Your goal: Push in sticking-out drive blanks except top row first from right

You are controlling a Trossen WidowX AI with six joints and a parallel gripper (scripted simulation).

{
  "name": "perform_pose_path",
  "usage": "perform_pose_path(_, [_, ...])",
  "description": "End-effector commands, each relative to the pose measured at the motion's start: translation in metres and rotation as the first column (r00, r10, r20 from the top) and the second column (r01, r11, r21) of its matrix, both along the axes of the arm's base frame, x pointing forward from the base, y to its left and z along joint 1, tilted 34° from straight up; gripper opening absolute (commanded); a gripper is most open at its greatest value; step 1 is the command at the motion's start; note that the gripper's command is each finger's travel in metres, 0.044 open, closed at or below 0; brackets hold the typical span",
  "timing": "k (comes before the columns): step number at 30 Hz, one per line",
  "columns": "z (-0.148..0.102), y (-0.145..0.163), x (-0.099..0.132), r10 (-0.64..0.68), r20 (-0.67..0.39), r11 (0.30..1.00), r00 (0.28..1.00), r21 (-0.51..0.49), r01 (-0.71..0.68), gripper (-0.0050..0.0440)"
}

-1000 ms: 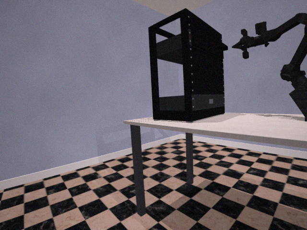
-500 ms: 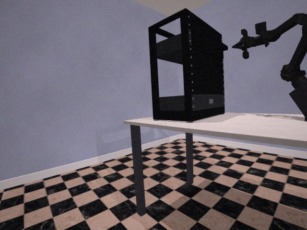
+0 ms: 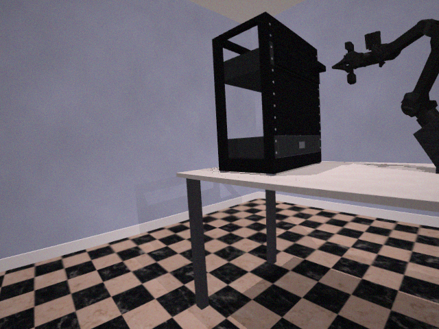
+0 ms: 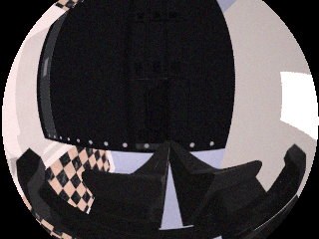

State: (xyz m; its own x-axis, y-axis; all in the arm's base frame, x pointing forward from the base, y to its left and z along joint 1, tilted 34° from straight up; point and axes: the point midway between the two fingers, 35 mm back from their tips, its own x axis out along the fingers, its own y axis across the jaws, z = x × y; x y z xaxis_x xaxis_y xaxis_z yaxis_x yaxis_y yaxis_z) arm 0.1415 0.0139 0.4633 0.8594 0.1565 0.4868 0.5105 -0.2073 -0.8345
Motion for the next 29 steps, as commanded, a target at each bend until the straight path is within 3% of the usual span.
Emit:
perform_pose_path(1, [0.0038, 0.0027, -0.0036, 0.002, 0.011, 1.000, 1.000, -0.010, -0.002, 0.0000])
perform_pose_path(29, [0.0038, 0.0027, -0.0036, 0.002, 0.011, 1.000, 1.000, -0.010, -0.002, 0.0000])
